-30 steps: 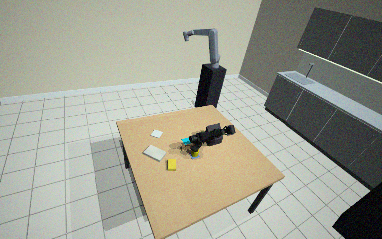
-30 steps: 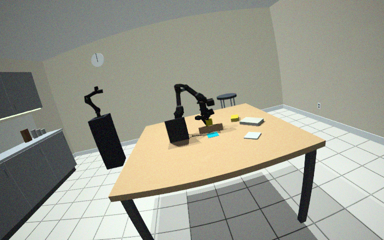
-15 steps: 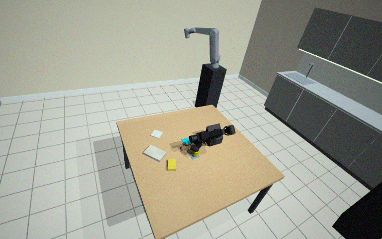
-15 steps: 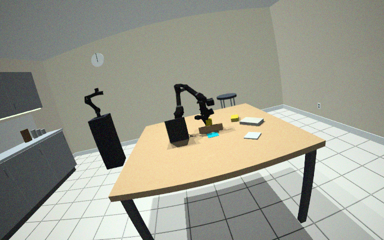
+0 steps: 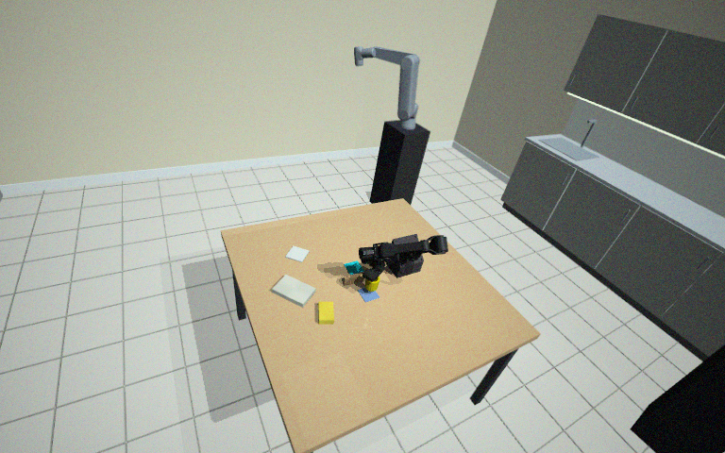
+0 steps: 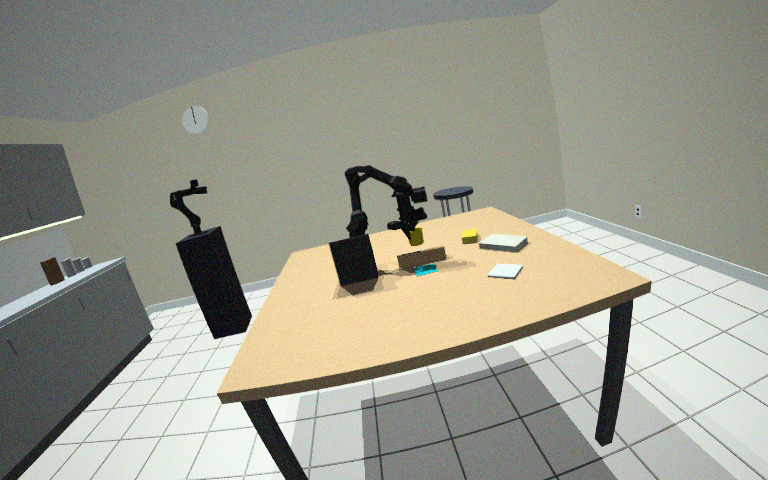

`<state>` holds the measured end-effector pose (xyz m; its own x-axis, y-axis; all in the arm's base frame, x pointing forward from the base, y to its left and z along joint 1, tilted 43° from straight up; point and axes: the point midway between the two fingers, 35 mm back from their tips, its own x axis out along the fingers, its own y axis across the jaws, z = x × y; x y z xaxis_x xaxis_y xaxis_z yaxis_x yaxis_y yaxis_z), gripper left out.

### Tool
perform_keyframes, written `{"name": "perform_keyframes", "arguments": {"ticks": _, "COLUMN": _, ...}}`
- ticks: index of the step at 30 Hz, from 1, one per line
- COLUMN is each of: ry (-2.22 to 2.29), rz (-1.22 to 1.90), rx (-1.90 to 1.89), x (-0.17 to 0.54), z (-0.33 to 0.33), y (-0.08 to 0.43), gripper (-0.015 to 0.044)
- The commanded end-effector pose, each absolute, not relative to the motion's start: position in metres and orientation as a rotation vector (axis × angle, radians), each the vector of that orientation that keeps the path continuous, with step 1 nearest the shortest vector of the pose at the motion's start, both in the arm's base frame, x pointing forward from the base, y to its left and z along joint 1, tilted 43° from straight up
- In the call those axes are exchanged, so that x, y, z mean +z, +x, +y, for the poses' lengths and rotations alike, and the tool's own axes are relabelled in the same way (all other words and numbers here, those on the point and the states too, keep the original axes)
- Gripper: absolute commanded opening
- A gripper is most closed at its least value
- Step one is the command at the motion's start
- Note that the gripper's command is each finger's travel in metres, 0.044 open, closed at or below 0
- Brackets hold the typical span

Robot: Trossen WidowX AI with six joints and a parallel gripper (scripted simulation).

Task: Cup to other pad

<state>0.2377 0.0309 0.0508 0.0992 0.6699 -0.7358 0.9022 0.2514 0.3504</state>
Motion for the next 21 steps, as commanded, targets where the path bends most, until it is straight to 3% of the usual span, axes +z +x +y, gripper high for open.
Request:
{"name": "perform_keyframes", "arguments": {"ticks": 1, "ry": 1.48, "rz": 1.625, "rx": -0.325, "x": 0.0608, "z": 0.0212, "y": 0.2378, "gripper": 0.0}}
{"name": "perform_keyframes", "arguments": {"ticks": 21, "ry": 1.49, "rz": 1.633, "rx": -0.325, "x": 0.0678, "z": 0.0155, "y": 0.2319, "gripper": 0.0}}
